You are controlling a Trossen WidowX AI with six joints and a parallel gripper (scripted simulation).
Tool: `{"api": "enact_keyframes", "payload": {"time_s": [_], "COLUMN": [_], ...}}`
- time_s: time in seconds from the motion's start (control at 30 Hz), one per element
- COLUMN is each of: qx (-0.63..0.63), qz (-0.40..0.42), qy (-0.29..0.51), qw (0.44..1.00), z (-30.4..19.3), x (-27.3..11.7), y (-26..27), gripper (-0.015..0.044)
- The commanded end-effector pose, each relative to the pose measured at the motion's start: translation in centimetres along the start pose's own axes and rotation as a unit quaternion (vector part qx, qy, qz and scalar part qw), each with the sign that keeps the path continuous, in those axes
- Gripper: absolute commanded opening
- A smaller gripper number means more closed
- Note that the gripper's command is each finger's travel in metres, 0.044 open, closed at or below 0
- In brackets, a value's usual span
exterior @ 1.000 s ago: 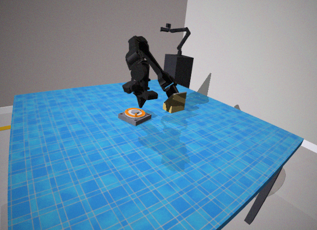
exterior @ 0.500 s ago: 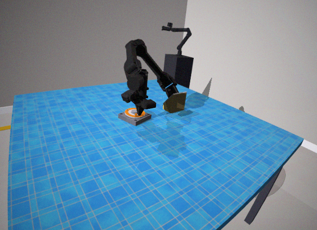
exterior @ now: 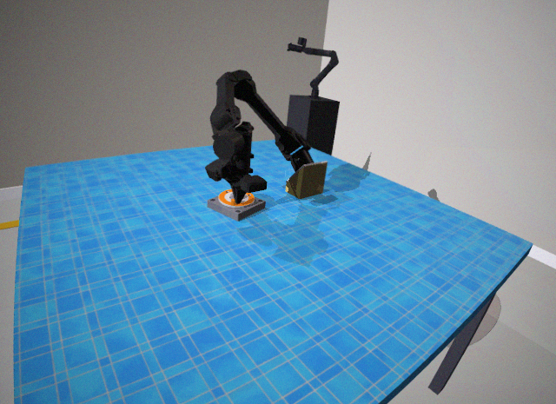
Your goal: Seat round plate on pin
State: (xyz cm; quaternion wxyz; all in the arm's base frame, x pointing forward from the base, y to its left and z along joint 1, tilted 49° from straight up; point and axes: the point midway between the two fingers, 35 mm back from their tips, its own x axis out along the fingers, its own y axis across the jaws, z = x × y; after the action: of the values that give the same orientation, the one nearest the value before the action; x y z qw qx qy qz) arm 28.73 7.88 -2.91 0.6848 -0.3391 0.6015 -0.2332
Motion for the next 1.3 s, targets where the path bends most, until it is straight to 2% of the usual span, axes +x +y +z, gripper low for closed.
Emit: {"api": "enact_keyframes", "payload": {"time_s": [0.0,1.27], "qx": [0.002,0.002], "qz": [-0.001,-0.002], "qy": [-0.002,-0.003], "qw": [1.000,1.000], "z": [0.7,2.7], "x": [0.0,-0.3], "y": [-0.4,-4.8], "gripper": [0.0000,0.0000]}}
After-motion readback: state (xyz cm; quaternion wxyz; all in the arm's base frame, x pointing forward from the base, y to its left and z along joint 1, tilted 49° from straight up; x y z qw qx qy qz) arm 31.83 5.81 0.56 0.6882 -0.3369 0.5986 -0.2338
